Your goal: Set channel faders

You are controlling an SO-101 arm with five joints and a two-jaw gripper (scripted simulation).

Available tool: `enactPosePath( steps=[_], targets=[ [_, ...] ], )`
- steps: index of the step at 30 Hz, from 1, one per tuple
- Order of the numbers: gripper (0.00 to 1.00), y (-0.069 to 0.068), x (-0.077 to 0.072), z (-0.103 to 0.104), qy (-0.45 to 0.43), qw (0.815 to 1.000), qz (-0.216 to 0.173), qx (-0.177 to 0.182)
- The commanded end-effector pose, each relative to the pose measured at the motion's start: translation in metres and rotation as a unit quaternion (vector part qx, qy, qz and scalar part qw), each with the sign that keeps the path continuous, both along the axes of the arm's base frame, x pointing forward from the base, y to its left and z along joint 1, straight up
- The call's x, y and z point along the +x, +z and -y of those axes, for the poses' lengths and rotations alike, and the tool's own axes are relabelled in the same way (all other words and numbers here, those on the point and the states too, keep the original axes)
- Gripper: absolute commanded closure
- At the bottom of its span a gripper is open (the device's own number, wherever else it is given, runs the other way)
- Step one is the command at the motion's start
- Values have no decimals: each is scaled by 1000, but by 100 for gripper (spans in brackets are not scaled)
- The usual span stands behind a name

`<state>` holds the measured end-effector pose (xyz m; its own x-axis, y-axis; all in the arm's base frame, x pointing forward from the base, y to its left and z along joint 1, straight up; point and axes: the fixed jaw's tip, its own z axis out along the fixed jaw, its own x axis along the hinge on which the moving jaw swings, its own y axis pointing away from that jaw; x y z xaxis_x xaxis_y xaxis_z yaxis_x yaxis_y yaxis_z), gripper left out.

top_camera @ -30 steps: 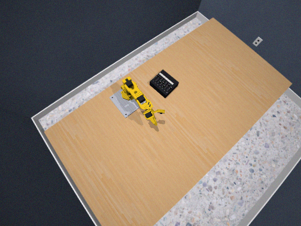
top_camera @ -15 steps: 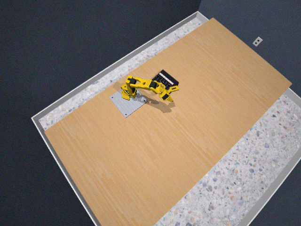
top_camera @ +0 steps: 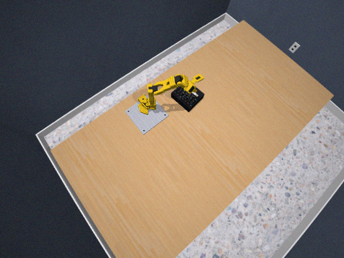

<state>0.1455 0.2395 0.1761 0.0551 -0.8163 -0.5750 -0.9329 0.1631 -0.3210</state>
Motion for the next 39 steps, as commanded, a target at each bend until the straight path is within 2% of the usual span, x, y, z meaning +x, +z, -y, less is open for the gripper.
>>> enactPosePath(
  steps=[1,5,9,11,17,32,39],
  targets=[
    [100,-2,-32,-13,31,999,-39,-18],
    [100,-3,-58,-18,56,996,-59,-28],
    [100,-4,-76,-20,74,994,-74,-38],
    [100,-4,-76,-20,74,994,-74,-38],
    [100,-4,-93,-21,90,991,-85,-47],
    [100,-5,-97,-21,94,990,-89,-50],
    [100,-18,-95,-24,92,990,-89,-52]
  ],
)
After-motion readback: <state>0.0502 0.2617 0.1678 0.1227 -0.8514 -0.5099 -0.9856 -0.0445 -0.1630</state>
